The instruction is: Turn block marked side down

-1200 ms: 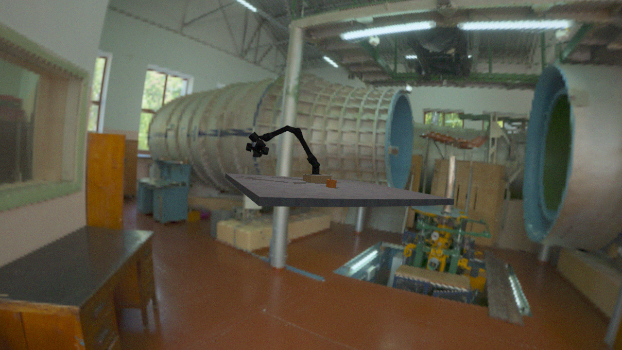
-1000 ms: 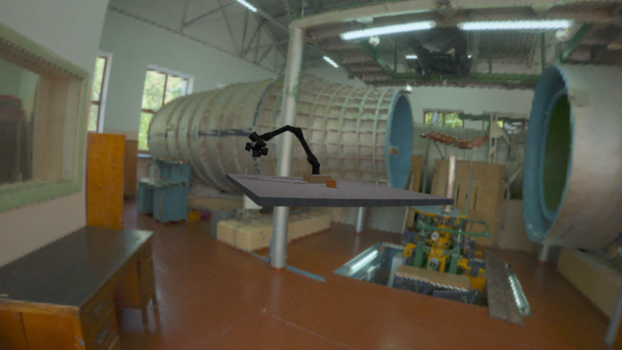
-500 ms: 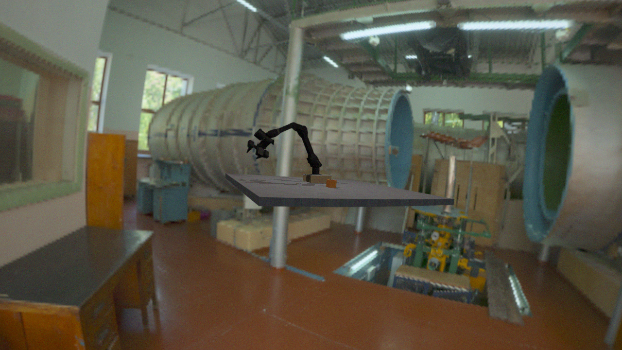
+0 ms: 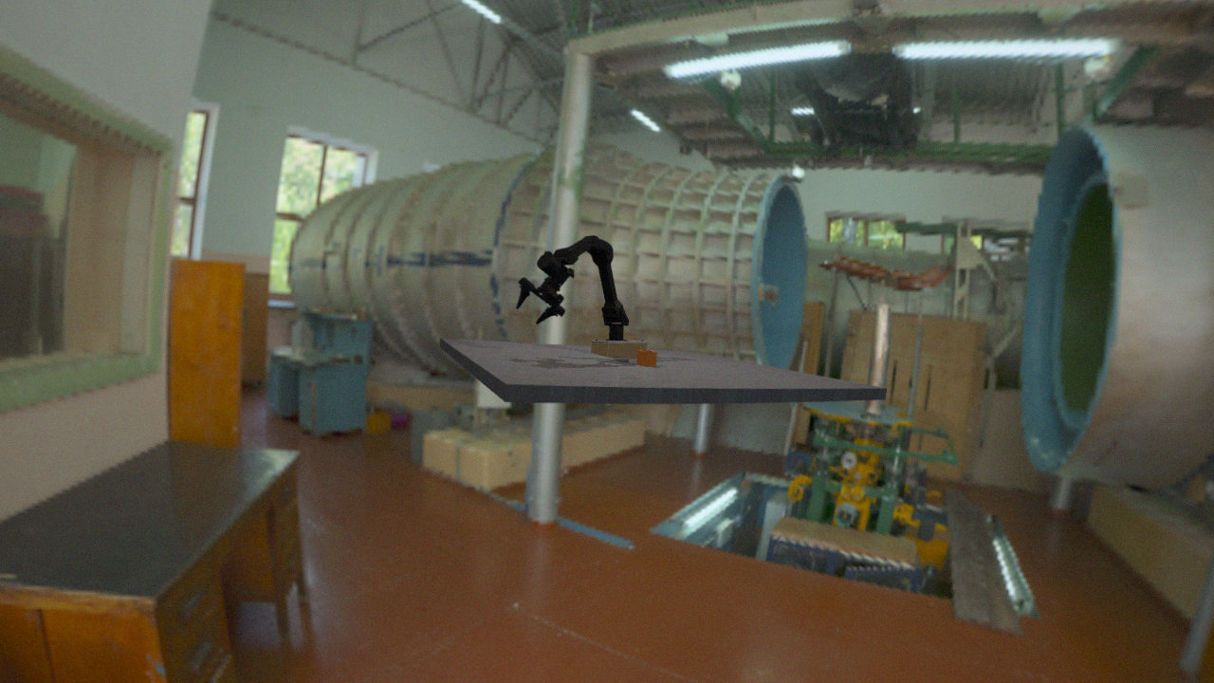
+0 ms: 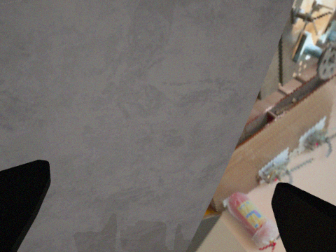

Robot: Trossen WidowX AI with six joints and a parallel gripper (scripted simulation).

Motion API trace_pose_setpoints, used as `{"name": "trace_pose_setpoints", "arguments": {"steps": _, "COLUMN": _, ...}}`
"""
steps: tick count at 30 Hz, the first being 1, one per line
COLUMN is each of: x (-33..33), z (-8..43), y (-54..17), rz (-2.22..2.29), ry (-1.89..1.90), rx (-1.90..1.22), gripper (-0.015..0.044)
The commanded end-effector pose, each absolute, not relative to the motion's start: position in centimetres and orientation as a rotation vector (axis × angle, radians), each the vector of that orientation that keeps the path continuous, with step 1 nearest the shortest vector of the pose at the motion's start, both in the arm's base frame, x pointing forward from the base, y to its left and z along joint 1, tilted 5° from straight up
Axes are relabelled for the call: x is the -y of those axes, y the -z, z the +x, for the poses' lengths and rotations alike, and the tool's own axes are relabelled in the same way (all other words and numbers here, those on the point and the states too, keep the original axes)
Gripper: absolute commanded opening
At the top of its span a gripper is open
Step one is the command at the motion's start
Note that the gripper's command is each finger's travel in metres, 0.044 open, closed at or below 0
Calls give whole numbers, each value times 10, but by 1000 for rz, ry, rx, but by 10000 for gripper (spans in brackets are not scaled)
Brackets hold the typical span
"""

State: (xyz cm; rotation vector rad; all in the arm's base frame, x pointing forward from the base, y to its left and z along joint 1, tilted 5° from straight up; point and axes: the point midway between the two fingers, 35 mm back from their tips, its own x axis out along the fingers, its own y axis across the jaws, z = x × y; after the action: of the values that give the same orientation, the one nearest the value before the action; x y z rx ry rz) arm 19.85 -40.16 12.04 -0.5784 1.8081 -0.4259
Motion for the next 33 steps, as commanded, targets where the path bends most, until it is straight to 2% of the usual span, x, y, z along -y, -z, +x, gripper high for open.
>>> {"name": "trace_pose_setpoints", "arguments": {"steps": 1, "x": 351, "z": 251, "y": -107, "rz": -518, "ry": 358, "rx": -1700, "gripper": 440}}
{"name": "trace_pose_setpoints", "arguments": {"steps": 11, "x": 194, "z": 336, "y": -85, "rz": -306, "ry": 175, "rx": -1553, "gripper": 440}}
{"name": "trace_pose_setpoints", "arguments": {"steps": 21, "x": 30, "z": 343, "y": -76, "rz": -62, "ry": 21, "rx": -1602, "gripper": 440}}
{"name": "trace_pose_setpoints", "arguments": {"steps": 29, "x": 25, "z": 347, "y": -73, "rz": -48, "ry": 15, "rx": -1611, "gripper": 440}}
{"name": "trace_pose_setpoints", "arguments": {"steps": 33, "x": 26, "z": 345, "y": -41, "rz": -48, "ry": 15, "rx": -1612, "gripper": 440}}
